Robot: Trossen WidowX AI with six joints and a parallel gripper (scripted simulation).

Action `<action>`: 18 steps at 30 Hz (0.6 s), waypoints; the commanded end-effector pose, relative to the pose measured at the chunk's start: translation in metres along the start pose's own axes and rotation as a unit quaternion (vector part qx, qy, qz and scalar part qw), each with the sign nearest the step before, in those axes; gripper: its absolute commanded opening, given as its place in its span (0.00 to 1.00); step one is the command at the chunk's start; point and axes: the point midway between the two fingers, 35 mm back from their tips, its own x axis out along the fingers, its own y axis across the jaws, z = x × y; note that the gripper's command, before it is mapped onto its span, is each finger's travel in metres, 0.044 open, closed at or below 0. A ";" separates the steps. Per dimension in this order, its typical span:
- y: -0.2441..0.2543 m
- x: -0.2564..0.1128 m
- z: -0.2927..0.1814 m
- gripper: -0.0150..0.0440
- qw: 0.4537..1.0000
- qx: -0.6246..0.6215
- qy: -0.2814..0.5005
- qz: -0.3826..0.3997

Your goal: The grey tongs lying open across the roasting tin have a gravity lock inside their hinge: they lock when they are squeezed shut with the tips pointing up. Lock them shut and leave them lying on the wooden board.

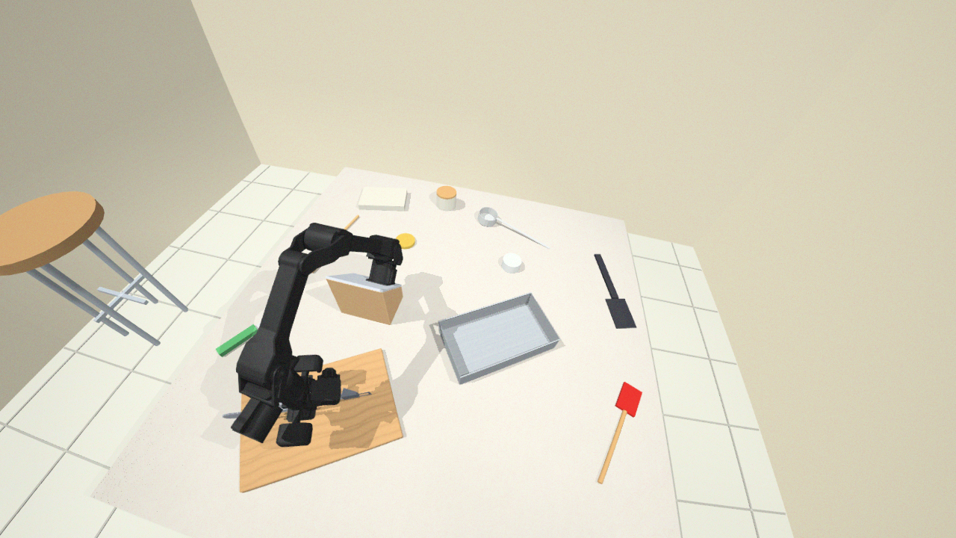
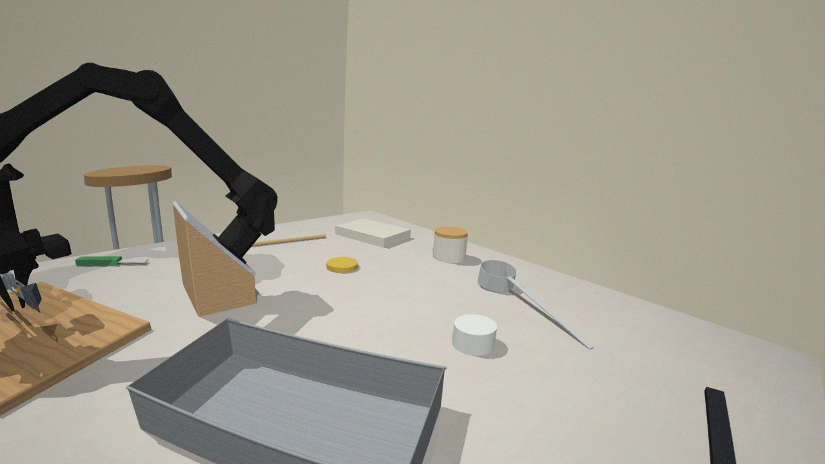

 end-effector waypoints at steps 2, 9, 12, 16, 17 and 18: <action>0.001 0.004 0.000 0.00 1.000 -0.003 0.002 0.001; 0.001 0.002 0.000 0.22 1.000 0.000 0.000 0.001; 0.001 0.002 0.000 0.36 1.000 0.000 0.000 0.001; 0.001 0.002 0.000 0.53 1.000 0.000 0.000 0.001; 0.001 0.002 0.000 0.58 1.000 0.000 0.000 0.001; 0.001 0.002 0.000 0.62 1.000 0.000 0.000 0.001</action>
